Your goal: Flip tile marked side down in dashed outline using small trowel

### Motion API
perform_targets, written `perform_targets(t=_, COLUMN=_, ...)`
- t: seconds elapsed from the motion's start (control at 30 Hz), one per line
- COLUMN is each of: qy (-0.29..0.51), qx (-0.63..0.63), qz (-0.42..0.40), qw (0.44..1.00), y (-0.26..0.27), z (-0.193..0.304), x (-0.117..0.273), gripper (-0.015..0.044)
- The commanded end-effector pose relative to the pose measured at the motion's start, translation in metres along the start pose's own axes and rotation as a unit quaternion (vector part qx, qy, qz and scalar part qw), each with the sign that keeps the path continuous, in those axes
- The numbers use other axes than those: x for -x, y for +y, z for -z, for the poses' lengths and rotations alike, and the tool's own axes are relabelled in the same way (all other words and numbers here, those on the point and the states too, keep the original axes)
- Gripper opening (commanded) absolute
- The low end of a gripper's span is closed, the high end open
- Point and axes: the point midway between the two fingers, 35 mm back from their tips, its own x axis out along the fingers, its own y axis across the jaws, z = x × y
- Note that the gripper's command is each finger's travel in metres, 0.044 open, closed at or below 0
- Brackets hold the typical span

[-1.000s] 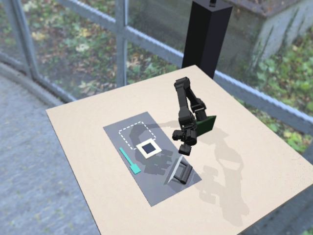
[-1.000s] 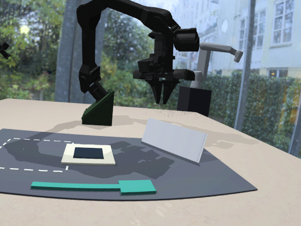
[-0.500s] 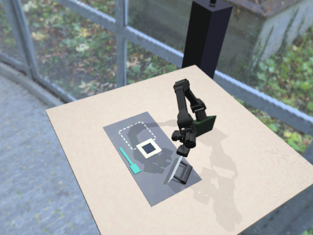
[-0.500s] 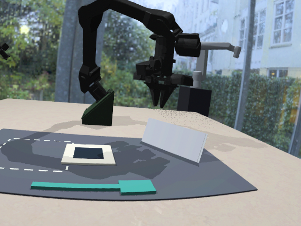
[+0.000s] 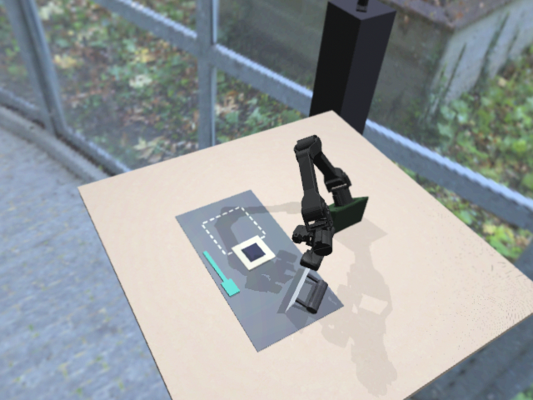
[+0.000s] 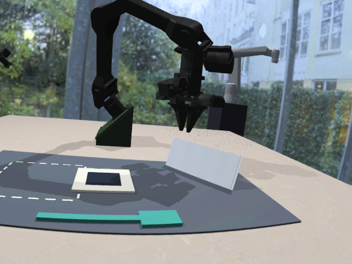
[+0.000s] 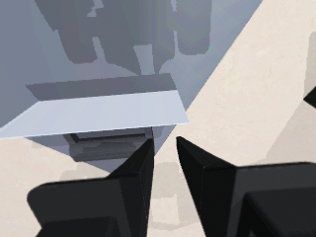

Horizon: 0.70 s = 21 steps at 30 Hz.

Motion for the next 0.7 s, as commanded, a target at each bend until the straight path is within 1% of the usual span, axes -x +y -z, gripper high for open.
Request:
perform_targets(t=0.0, qy=-0.002, qx=0.002, qz=0.002, qw=1.0, y=-0.003, z=0.0, x=-0.007, gripper=0.01)
perform_targets(t=0.67, qy=-0.003, qx=0.001, qz=0.003, qw=1.0, y=-0.003, z=-0.011, x=-0.023, gripper=0.01)
